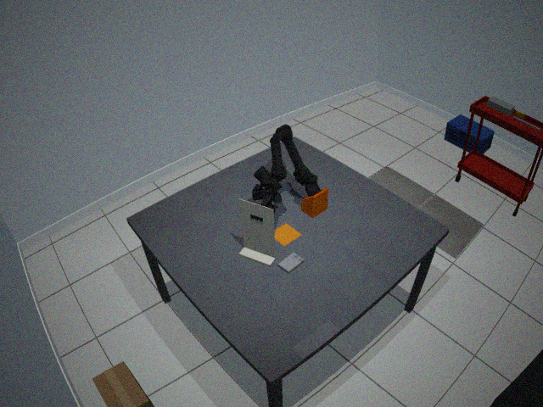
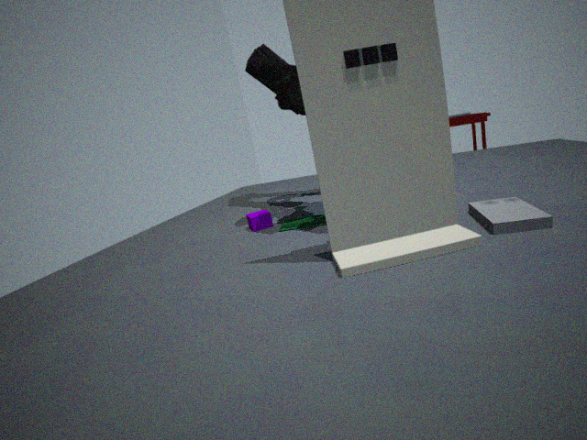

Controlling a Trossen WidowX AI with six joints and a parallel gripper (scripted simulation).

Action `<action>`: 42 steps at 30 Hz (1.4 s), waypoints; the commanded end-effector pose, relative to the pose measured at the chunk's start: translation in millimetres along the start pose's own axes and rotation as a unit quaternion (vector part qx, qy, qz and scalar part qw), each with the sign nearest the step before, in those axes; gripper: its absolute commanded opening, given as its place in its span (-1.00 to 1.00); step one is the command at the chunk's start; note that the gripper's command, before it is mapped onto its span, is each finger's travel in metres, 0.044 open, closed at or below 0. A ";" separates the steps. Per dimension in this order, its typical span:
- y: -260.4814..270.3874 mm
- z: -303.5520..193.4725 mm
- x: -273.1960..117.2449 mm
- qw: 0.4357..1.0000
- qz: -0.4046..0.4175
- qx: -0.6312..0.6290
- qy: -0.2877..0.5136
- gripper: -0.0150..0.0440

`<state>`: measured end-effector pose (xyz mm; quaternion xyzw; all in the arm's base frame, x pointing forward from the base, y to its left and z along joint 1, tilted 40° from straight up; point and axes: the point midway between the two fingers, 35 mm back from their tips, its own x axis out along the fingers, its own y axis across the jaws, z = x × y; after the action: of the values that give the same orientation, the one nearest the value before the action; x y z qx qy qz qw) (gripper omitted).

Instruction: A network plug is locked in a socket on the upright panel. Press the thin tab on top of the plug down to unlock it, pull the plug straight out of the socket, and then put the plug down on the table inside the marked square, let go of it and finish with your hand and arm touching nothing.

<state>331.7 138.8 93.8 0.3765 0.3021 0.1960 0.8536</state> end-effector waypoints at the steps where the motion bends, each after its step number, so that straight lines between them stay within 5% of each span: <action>1: -1.5 1.3 5.4 1.000 -0.003 0.002 0.000 0.04; 36: -2.7 10.7 46.8 1.000 -0.001 0.003 -0.001 0.04; 42: -2.7 10.7 46.8 1.000 -0.001 0.003 -0.001 -0.30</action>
<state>372.9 158.1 82.3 0.3773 0.3008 0.1969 0.8535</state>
